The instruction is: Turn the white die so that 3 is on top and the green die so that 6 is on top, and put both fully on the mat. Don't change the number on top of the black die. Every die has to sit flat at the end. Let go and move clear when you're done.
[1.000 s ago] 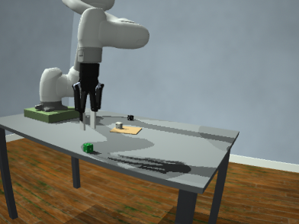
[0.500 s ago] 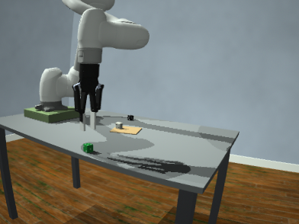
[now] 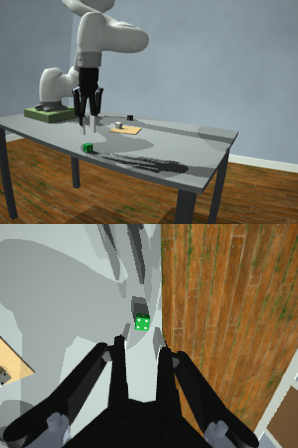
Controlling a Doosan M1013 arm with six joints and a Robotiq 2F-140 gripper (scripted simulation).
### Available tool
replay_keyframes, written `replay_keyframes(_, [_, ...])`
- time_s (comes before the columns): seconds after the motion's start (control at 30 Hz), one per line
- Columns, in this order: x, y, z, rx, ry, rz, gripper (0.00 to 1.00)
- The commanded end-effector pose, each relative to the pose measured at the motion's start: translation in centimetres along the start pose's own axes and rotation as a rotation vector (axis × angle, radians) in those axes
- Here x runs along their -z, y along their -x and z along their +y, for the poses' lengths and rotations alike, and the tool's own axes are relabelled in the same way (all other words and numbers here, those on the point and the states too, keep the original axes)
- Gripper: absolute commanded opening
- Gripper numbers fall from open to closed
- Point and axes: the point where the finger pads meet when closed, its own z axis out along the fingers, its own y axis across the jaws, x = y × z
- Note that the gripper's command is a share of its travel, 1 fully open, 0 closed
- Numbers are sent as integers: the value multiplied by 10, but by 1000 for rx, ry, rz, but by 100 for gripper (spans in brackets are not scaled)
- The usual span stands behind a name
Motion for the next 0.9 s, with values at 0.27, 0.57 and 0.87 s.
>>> replay_keyframes(0.27, [-16, 0, 0, 0, 0, 0, 35])
replay_keyframes(0.57, [-26, 0, 0, 0, 0, 0, 35])
replay_keyframes(0.87, [-33, 0, 0, 0, 0, 0, 35])
